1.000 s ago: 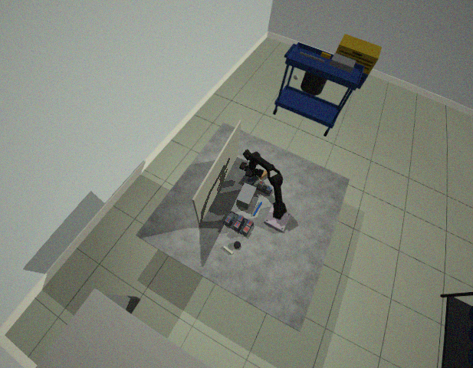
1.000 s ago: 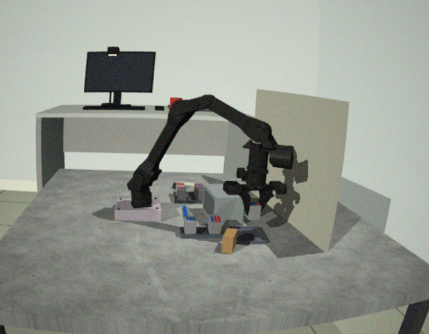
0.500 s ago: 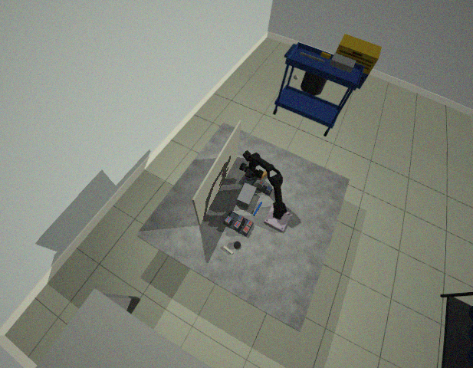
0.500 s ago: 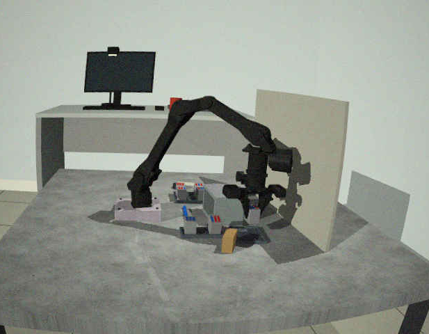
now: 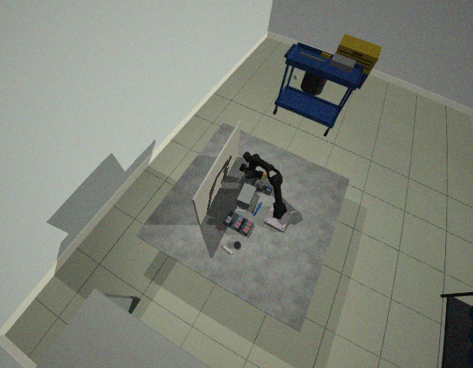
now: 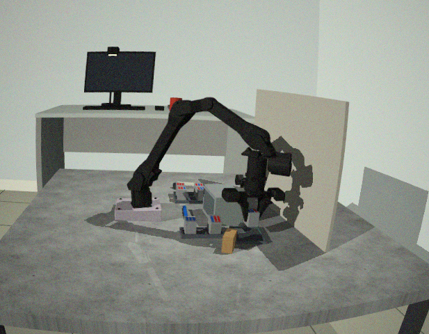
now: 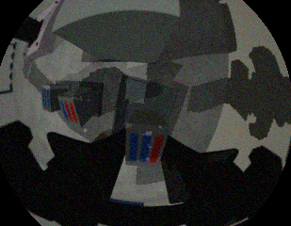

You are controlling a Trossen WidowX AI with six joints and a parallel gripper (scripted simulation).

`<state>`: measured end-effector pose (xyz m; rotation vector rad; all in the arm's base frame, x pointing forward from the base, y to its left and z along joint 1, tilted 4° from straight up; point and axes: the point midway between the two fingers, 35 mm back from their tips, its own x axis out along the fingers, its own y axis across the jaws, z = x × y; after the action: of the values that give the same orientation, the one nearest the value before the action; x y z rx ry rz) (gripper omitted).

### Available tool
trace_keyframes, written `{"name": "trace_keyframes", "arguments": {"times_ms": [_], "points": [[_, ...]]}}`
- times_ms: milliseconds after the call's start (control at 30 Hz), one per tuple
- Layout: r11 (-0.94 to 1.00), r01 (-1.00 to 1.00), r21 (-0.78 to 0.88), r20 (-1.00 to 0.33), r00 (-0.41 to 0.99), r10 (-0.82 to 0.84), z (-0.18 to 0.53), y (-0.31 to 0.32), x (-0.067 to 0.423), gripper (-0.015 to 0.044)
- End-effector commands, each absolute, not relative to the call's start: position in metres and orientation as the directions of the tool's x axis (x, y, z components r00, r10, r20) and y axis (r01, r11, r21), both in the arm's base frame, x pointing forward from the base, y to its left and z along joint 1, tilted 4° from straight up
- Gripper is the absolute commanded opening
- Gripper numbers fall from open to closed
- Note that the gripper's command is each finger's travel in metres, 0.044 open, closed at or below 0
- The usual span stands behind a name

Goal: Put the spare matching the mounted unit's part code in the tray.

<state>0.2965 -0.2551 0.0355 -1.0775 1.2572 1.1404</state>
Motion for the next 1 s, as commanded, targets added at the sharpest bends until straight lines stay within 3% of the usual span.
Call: {"name": "trace_keyframes", "arguments": {"times_ms": [0, 967], "points": [[0.13, -0.991, 0.023, -0.999, -0.018, 0.032, 0.032, -0.255, 0.296, 0.0], [0.13, -0.991, 0.023, -0.999, -0.019, 0.033, 0.012, -0.251, 0.292, 0.0]]}}
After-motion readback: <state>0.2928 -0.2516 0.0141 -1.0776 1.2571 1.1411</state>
